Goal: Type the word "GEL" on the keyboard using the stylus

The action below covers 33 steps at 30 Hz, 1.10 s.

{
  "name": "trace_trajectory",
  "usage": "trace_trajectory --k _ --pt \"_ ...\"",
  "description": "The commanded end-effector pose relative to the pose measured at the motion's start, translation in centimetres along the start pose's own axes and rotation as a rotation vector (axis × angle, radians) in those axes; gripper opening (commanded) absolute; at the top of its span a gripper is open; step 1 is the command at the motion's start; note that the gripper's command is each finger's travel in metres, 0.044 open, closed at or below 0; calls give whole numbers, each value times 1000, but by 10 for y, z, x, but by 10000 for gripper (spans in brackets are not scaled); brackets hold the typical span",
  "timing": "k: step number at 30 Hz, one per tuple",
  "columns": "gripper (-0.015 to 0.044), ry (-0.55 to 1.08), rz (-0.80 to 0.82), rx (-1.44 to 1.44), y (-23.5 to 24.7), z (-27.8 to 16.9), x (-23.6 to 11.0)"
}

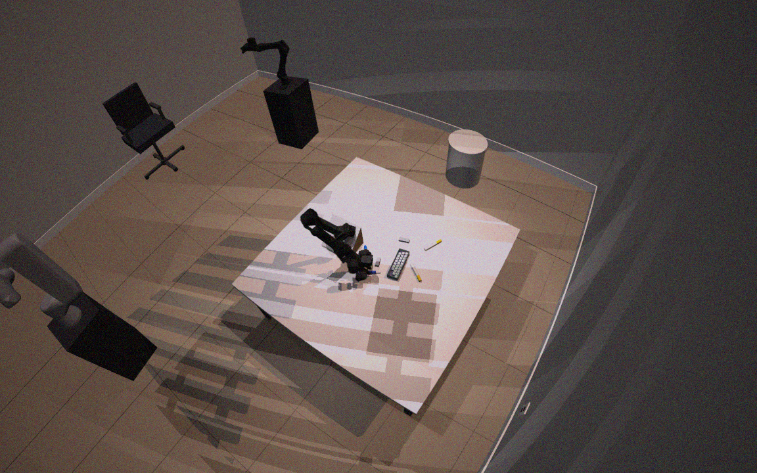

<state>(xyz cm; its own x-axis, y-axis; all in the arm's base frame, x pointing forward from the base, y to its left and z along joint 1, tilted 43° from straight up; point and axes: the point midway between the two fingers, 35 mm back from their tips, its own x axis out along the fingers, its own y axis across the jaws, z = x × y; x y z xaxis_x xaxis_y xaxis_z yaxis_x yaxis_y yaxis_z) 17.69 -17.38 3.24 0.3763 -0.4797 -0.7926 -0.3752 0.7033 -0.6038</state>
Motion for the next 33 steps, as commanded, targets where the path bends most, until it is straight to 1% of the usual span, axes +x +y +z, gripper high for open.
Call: trace_trajectory --k 1,6,11,14,23,33 --pt "150 -5 3 -7 1 -1 4" --pt "150 -5 3 -7 1 -2 6" --pt "19 1 1 0 0 -2 4" --pt "0 1 1 0 0 -2 4" --pt "0 1 2 0 0 0 1" --pt "0 -1 5 1 0 20 -34"
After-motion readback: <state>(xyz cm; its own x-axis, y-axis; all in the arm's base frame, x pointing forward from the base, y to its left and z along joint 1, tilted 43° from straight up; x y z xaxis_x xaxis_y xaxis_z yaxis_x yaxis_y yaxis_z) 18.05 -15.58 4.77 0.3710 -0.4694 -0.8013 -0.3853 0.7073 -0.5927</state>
